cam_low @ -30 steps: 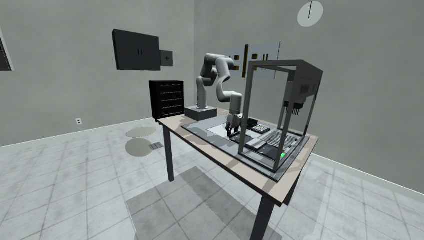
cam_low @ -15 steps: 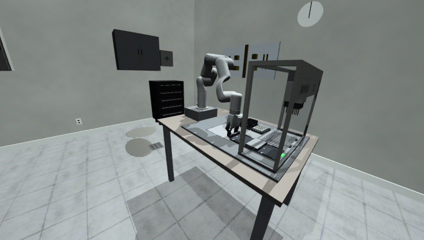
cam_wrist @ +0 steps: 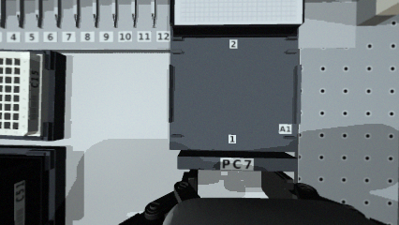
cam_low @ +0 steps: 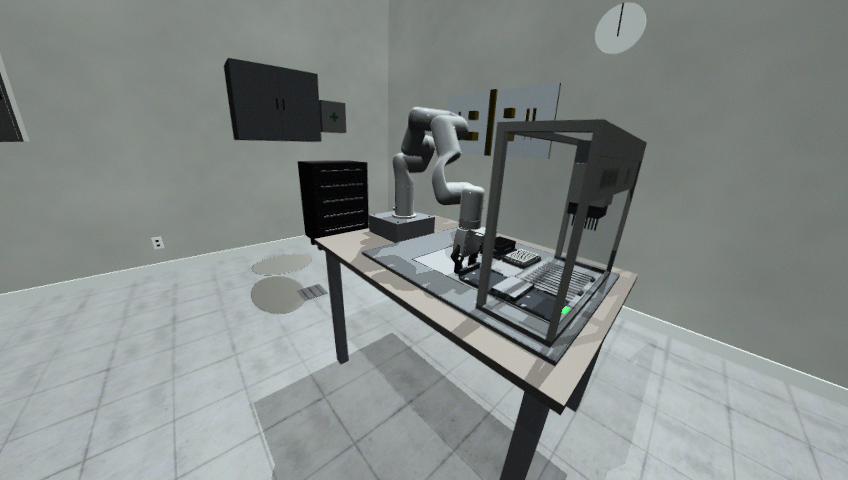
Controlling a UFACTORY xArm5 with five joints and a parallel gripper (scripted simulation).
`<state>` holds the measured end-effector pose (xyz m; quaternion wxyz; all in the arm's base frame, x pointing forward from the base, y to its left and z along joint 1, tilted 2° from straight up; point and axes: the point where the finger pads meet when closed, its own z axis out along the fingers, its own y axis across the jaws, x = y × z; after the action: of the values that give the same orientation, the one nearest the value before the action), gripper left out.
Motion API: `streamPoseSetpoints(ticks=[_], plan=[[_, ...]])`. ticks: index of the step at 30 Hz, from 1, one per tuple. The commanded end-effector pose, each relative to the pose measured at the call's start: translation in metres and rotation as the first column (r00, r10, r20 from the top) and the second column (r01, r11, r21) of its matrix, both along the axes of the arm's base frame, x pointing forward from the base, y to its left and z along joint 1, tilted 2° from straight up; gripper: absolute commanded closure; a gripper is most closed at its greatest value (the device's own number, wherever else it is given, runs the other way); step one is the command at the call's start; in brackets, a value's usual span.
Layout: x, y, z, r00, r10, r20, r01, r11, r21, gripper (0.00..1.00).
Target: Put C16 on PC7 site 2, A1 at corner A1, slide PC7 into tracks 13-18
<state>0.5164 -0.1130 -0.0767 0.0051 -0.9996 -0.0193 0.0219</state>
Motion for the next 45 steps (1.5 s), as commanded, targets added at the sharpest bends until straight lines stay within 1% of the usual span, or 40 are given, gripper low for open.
streamPoseSetpoints(ticks=[1,12,27,40,45], plan=[[0.009,-0.002,0.005,1.0,0.001,0.021,0.0,1.0,-0.004,0.19],[0.005,-0.002,0.005,1.0,0.001,0.021,0.0,1.0,-0.004,0.19],[-0.005,-0.002,0.006,1.0,0.001,0.021,0.0,1.0,-0.004,0.19],[-0.006,-0.002,0.006,1.0,0.001,0.021,0.0,1.0,-0.004,0.19],[-0.006,-0.002,0.012,1.0,0.001,0.021,0.0,1.0,-0.004,0.19]])
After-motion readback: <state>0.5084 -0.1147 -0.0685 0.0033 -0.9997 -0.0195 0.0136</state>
